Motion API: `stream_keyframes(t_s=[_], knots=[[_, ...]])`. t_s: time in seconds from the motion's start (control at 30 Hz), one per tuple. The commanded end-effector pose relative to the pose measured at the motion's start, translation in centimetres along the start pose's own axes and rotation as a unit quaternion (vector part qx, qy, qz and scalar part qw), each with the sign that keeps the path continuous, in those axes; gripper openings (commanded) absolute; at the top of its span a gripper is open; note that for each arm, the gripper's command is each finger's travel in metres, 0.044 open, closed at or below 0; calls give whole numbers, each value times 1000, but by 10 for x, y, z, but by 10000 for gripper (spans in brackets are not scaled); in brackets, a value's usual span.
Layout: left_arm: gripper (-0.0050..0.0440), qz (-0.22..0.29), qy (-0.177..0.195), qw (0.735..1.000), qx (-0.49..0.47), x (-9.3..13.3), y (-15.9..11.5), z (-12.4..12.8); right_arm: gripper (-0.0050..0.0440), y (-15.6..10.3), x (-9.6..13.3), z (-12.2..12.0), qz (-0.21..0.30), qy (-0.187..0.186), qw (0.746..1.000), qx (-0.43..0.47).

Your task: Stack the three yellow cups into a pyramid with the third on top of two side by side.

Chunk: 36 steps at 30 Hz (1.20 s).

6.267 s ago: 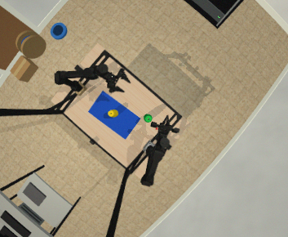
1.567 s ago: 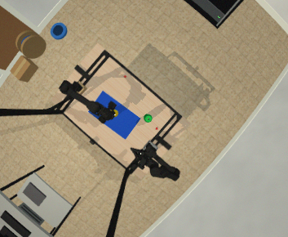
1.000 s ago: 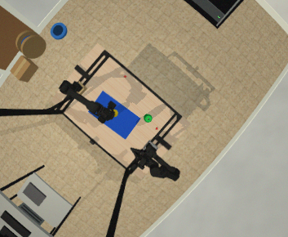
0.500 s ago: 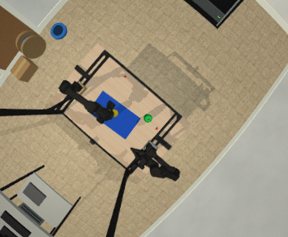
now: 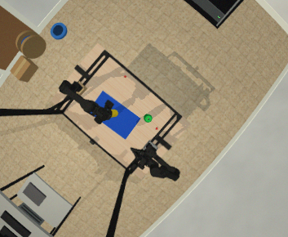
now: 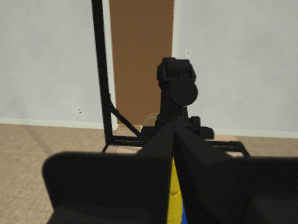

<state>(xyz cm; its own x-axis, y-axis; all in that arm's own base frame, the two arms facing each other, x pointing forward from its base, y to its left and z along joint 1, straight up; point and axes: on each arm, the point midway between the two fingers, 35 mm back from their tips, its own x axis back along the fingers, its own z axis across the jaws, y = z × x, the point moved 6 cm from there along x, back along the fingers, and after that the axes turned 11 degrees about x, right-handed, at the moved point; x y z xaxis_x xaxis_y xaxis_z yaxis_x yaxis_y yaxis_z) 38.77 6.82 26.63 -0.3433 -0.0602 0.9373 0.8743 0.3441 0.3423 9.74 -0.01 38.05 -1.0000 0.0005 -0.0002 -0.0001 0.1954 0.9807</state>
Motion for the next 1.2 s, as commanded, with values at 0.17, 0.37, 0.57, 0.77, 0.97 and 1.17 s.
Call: stream_keyframes(t_s=[0.17,0.37,0.57,0.77,0.97,1.17], knots=[[0,3,1,1000,2,22,-39,8,0,0,0,0,0,0,1000,-2],[0,3,1,1000,2,30,-68,13,0,0,0,0,0,0,1000,-2],[0,3,1,1000,2,24,-68,13,0,0,0,0,0,0,1000,-2],[0,3,1,1000,2,13,-70,14,0,0,0,0,0,0,1000,-2],[0,3,1,1000,2,-2,-74,14,0,0,0,0,0,0,1000,-2],[0,3,1,1000,2,-17,-78,15,0,0,0,0,0,0,1000,-2]])
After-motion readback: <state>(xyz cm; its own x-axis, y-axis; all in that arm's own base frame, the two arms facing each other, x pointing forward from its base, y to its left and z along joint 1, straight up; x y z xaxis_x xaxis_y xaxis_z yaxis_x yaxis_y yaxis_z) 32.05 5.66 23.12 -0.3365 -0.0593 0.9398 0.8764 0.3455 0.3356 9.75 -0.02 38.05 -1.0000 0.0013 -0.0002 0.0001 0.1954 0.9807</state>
